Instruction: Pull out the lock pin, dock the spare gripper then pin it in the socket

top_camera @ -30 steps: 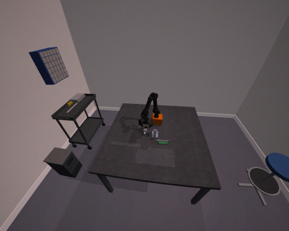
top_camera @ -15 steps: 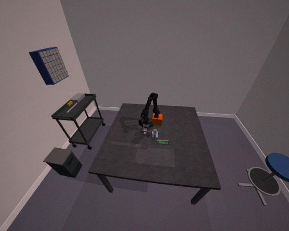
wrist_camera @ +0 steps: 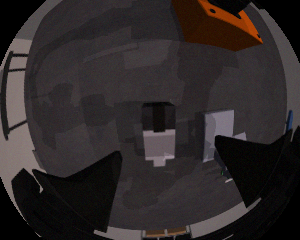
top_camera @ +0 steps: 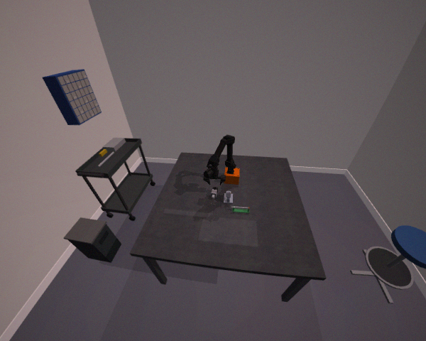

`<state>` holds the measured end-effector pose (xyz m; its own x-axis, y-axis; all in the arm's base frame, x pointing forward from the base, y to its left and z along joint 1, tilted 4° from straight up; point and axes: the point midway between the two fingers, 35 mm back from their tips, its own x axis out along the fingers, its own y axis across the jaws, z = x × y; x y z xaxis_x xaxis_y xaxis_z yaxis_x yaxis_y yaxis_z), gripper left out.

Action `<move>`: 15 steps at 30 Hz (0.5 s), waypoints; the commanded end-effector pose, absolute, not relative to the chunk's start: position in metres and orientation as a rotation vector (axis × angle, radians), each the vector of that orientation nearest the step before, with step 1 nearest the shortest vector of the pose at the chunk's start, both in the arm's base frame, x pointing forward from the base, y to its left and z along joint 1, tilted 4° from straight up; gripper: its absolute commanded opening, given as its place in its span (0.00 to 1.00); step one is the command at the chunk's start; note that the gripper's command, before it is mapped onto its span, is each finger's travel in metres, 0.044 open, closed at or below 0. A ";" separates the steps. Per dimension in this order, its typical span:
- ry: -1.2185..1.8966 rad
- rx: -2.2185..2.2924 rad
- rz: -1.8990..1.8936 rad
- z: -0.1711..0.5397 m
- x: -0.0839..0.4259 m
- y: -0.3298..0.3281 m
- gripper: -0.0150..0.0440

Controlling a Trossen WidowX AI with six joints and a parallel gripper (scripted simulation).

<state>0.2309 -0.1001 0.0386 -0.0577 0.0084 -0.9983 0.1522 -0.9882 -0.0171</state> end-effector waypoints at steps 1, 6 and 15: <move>0.411 2.030 -2.029 0.037 0.229 -0.099 1.00; 0.752 1.846 -1.601 0.038 0.233 -0.100 1.00; 1.017 1.302 -0.855 0.045 0.238 -0.102 1.00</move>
